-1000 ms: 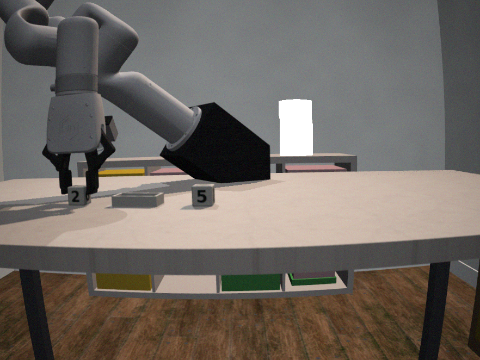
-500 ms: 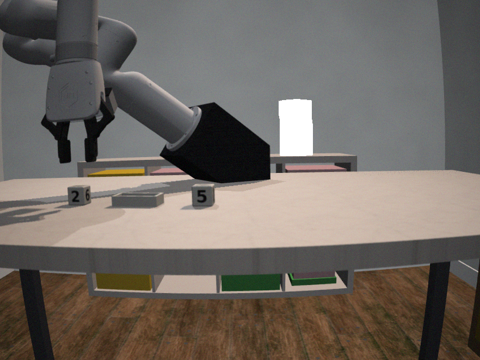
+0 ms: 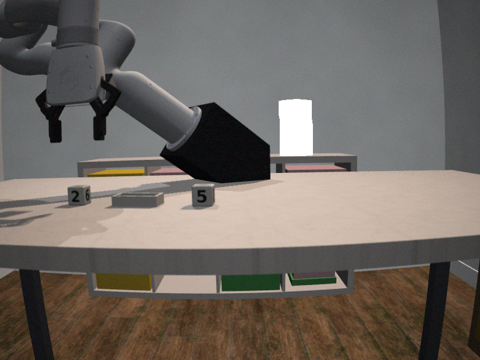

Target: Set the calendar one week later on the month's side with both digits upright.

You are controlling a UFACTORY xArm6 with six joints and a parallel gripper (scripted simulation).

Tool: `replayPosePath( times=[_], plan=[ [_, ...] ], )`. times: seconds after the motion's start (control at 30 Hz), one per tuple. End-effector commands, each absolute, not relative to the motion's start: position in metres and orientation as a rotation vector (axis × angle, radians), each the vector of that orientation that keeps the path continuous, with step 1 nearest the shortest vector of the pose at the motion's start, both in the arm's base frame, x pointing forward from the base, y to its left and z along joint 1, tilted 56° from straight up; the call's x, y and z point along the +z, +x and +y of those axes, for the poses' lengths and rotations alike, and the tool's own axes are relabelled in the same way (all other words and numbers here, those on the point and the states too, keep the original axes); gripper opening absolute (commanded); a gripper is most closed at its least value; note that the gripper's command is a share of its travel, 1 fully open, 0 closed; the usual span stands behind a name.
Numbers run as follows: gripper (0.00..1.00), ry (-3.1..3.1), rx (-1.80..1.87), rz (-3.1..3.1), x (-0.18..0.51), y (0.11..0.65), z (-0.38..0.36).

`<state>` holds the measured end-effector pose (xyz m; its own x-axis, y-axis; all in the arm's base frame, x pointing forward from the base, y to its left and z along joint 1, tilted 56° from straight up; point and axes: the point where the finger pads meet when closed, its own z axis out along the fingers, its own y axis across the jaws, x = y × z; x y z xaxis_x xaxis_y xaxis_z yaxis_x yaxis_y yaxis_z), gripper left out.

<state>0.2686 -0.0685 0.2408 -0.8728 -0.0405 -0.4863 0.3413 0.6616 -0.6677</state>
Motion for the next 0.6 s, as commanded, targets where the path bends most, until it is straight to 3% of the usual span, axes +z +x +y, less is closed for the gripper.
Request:
replayPosePath(
  times=[0.0,0.57],
  plan=[
    [1.00,0.234,-1.101,2.411,0.2416,0.2690,-0.0679],
    [1.00,0.222,-1.105,2.415,0.2414,0.2694,-0.0675]
  ],
)
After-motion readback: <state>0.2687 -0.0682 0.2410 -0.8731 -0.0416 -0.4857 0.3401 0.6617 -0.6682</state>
